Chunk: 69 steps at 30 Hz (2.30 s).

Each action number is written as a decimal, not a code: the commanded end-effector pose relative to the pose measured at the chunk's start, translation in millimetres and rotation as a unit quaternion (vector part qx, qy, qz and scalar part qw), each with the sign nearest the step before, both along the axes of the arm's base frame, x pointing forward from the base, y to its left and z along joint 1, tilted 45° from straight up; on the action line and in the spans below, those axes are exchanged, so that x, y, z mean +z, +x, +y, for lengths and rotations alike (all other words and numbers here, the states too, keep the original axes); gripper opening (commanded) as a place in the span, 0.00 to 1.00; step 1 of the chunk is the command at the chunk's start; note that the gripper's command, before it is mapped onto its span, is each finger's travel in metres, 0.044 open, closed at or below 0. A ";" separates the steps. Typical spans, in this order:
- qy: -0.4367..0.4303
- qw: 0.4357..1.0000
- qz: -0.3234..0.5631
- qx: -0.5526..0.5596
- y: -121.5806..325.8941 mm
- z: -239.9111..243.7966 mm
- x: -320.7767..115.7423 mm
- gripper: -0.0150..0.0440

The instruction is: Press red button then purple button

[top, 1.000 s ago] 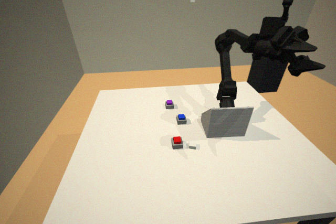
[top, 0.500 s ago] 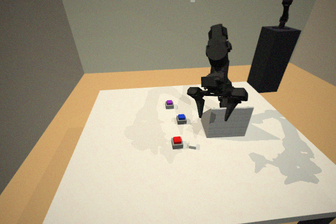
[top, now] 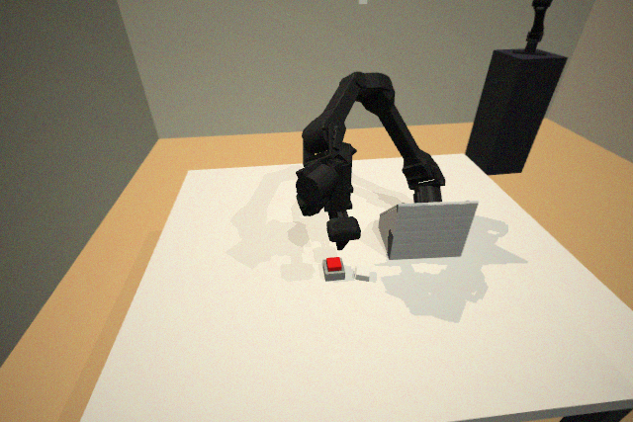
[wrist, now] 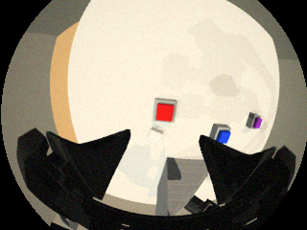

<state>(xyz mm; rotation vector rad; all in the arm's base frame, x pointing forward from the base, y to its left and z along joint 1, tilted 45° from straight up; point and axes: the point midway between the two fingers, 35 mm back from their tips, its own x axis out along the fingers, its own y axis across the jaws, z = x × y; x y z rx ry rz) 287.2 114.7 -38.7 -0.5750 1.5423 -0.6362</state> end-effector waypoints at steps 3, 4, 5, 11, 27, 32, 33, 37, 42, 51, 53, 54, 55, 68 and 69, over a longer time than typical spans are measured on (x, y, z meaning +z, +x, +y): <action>-0.004 1.000 -0.010 -0.002 2.1 -24.3 -25.0 0.75; -0.005 1.000 -0.010 -0.002 0.9 -33.4 -33.6 0.71; -0.005 1.000 -0.010 -0.002 -0.1 -38.8 -38.6 0.67; -0.005 1.000 -0.010 -0.002 -0.5 -40.7 -40.2 0.40; -0.005 1.000 -0.010 -0.002 -0.6 -45.7 -45.4 0.29; -0.006 1.000 -0.010 -0.002 -0.9 -51.4 -51.2 0.29; -0.006 1.000 -0.010 -0.002 -1.0 -52.5 -52.3 0.29; -0.006 1.000 -0.010 -0.002 -1.4 -57.1 -56.8 0.29; -0.006 1.000 -0.010 -0.002 -2.1 -62.8 -62.3 0.29; -0.006 1.000 -0.010 -0.002 -2.3 -64.4 -63.8 0.29; -0.006 1.000 -0.010 -0.002 -2.3 -64.4 -63.8 0.29; -0.006 1.000 -0.010 -0.002 -2.3 -64.4 -63.8 0.29; -0.006 1.000 -0.010 -0.002 -2.3 -64.4 -63.8 0.29; -0.005 1.000 -0.010 -0.002 -0.4 -42.4 -42.1 0.29; -0.005 1.000 -0.010 -0.002 -0.5 -40.7 -40.2 0.29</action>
